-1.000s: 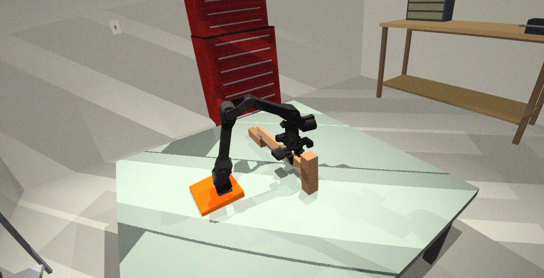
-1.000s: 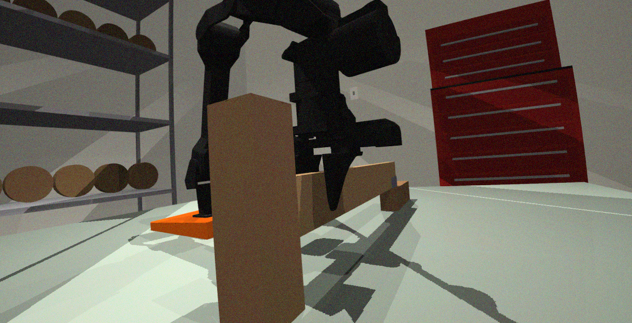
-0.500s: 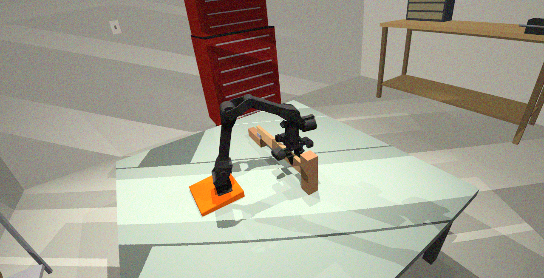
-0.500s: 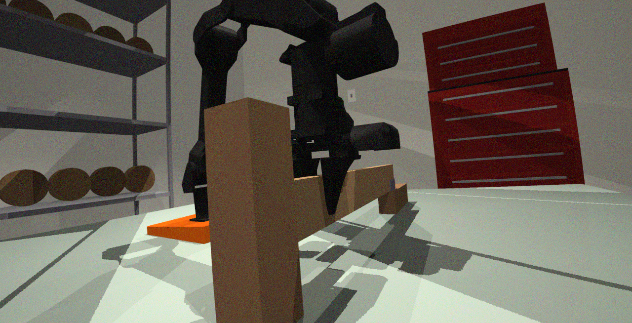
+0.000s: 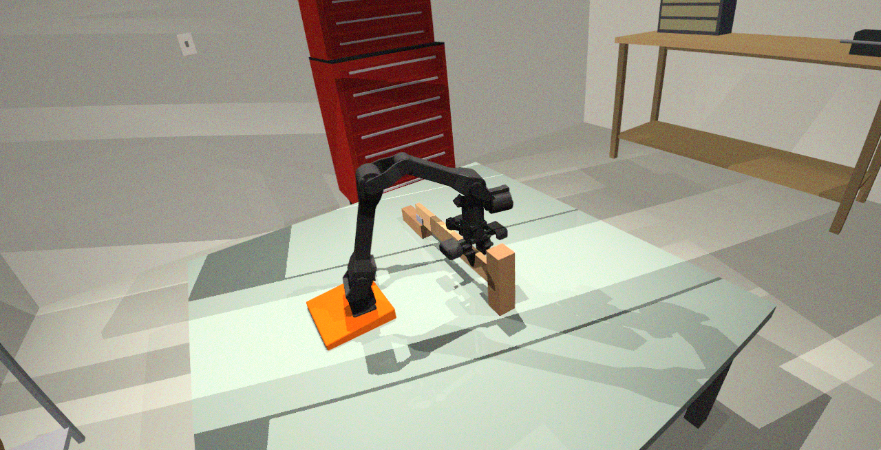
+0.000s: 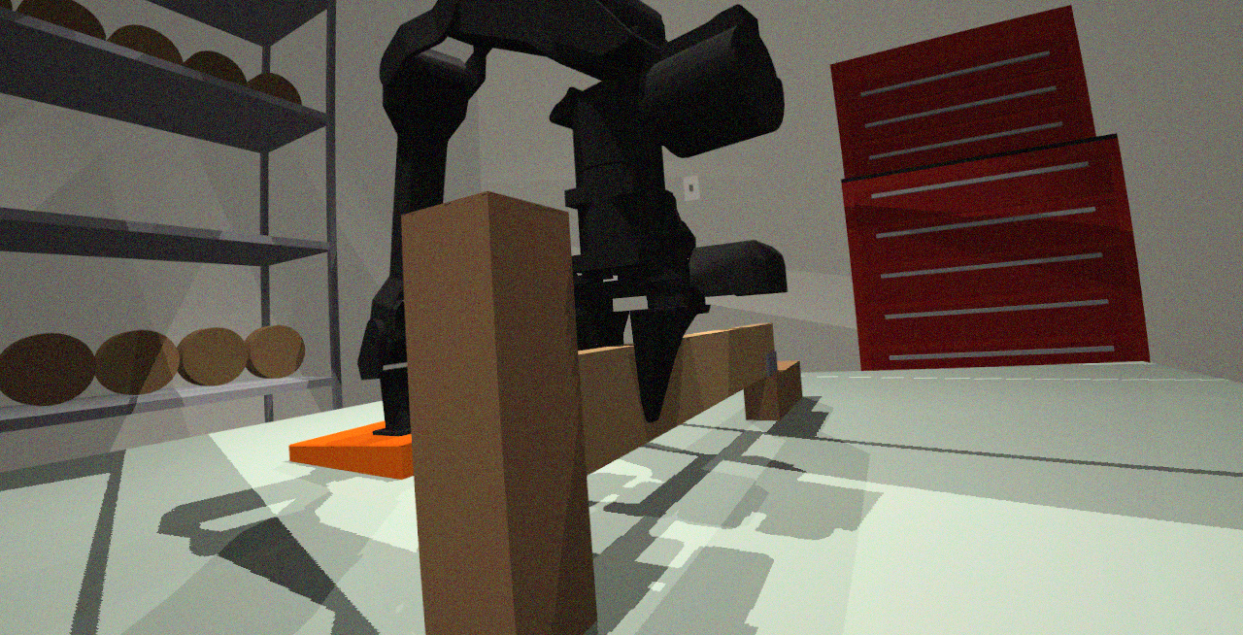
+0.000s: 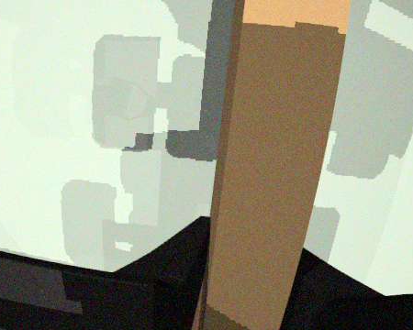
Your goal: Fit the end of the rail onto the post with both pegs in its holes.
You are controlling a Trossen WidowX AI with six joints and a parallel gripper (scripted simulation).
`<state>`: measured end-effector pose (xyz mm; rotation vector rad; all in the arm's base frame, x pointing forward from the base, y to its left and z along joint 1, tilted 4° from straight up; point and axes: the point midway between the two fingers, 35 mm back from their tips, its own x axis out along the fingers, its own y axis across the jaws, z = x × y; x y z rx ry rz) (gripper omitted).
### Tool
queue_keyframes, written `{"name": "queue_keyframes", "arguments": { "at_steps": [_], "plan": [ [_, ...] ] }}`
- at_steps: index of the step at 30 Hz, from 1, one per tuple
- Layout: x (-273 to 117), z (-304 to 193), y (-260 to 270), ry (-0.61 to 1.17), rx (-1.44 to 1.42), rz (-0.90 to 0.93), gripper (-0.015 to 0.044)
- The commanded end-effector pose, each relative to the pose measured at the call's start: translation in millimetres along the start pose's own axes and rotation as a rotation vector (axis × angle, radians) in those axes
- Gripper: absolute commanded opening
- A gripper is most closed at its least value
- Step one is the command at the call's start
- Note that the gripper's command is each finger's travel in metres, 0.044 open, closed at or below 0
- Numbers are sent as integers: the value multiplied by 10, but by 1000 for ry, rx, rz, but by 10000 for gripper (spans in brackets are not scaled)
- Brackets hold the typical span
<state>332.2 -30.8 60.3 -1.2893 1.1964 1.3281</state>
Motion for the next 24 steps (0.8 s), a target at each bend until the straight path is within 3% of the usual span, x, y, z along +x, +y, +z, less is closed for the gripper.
{"name": "queue_keyframes", "arguments": {
  "at_steps": [1,24],
  "plan": [
    [-15,-38,-9,11,0,-6,0],
    [-7,-78,-9,11,0,-6,0]
  ]
}}
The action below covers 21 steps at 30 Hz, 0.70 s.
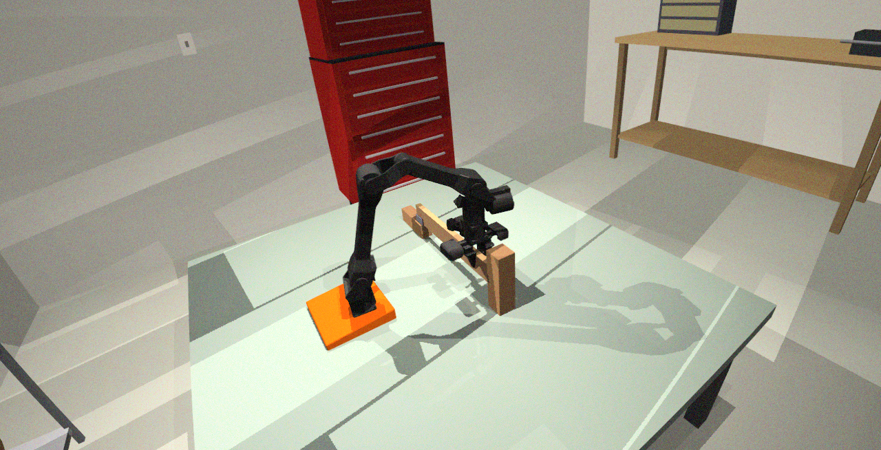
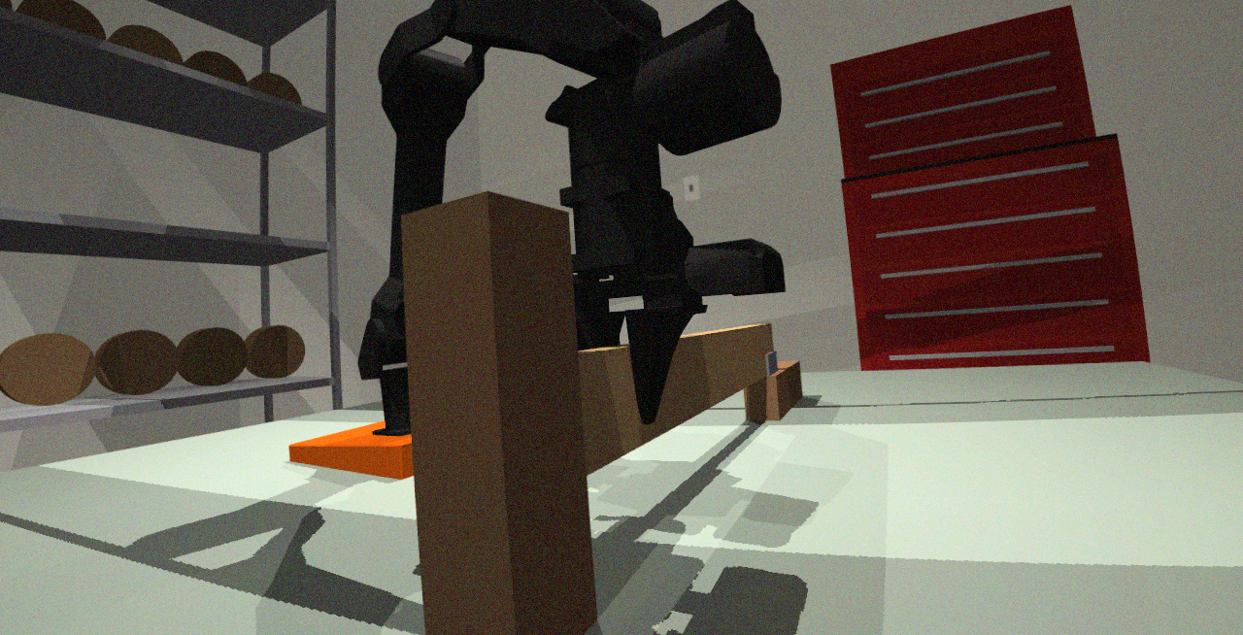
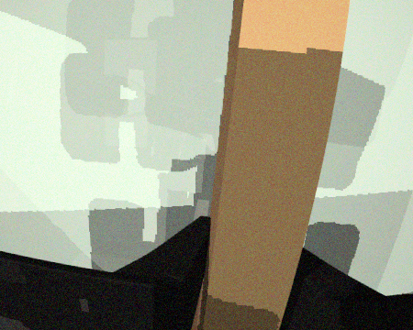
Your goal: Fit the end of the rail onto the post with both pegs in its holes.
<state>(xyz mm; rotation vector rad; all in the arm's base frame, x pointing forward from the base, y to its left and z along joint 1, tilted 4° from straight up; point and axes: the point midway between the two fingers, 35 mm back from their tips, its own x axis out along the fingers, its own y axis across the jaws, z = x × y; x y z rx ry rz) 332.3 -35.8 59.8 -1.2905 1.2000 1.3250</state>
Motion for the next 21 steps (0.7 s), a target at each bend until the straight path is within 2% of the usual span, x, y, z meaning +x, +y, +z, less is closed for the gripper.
{"name": "queue_keyframes", "arguments": {
  "at_steps": [1,17,21],
  "plan": [
    [-12,-32,-14,8,-2,-6,0],
    [-12,-82,-14,8,-2,-6,0],
    [2,-53,0,3,0,0,105]
  ]
}}
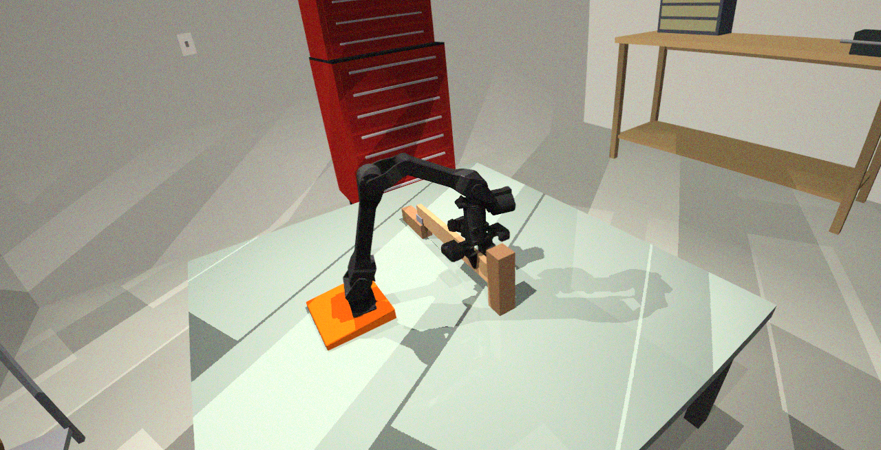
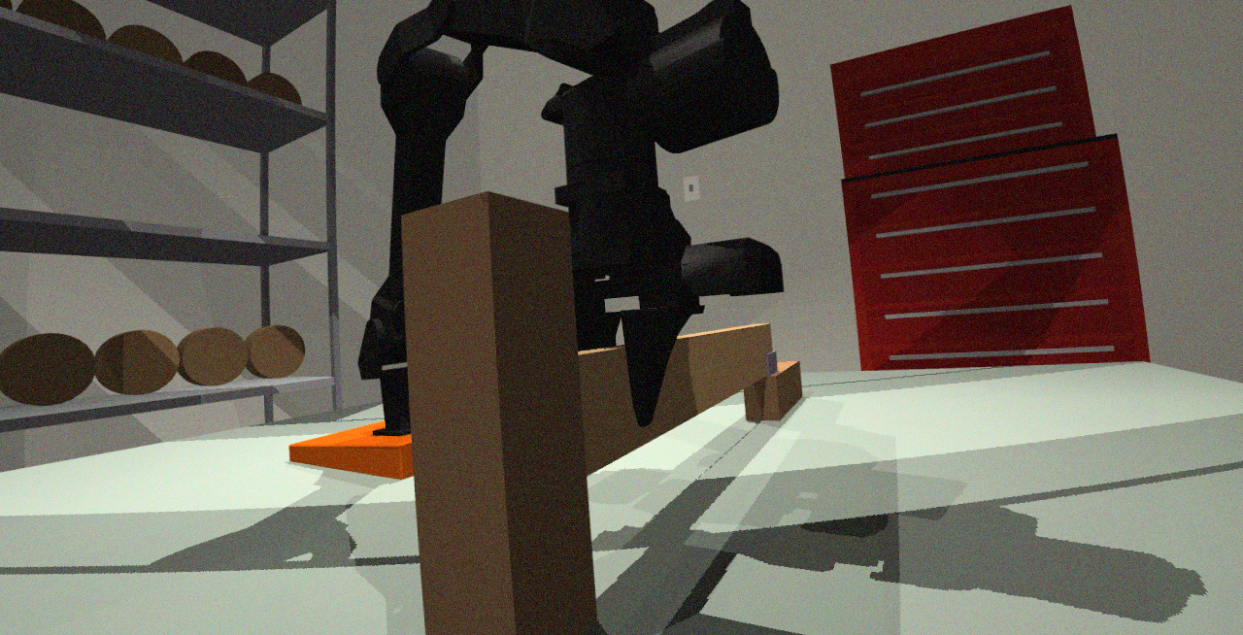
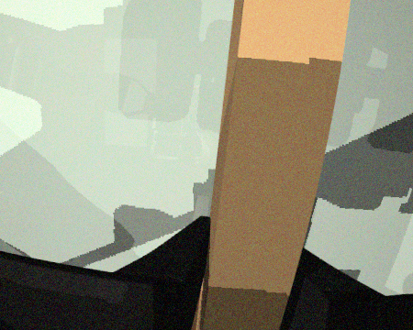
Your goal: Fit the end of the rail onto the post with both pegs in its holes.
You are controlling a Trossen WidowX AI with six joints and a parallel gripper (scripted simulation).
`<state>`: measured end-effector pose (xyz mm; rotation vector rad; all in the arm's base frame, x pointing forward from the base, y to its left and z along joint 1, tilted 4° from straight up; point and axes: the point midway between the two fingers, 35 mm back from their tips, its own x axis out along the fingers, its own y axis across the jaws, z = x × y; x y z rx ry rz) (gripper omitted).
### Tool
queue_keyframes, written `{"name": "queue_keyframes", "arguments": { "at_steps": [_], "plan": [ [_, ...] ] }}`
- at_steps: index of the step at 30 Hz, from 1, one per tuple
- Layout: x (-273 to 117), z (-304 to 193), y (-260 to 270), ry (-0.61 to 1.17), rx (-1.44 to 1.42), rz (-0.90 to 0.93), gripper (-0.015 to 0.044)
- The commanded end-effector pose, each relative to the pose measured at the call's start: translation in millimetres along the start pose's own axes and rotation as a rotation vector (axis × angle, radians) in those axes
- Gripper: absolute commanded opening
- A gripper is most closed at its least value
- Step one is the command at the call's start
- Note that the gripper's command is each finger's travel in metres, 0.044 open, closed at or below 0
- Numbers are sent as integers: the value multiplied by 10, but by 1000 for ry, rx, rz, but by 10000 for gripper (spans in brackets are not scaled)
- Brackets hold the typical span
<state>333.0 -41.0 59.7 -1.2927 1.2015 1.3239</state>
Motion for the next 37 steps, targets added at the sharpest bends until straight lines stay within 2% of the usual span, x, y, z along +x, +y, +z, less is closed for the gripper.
{"name": "queue_keyframes", "arguments": {
  "at_steps": [1,13,19,24,37],
  "plan": [
    [0,-1,0,1,0,0,131],
    [0,-1,0,1,0,0,440],
    [-17,16,-1,1,0,0,440],
    [-299,306,3,3,-2,-6,440],
    [-299,306,3,3,-2,-6,440]
  ]
}}
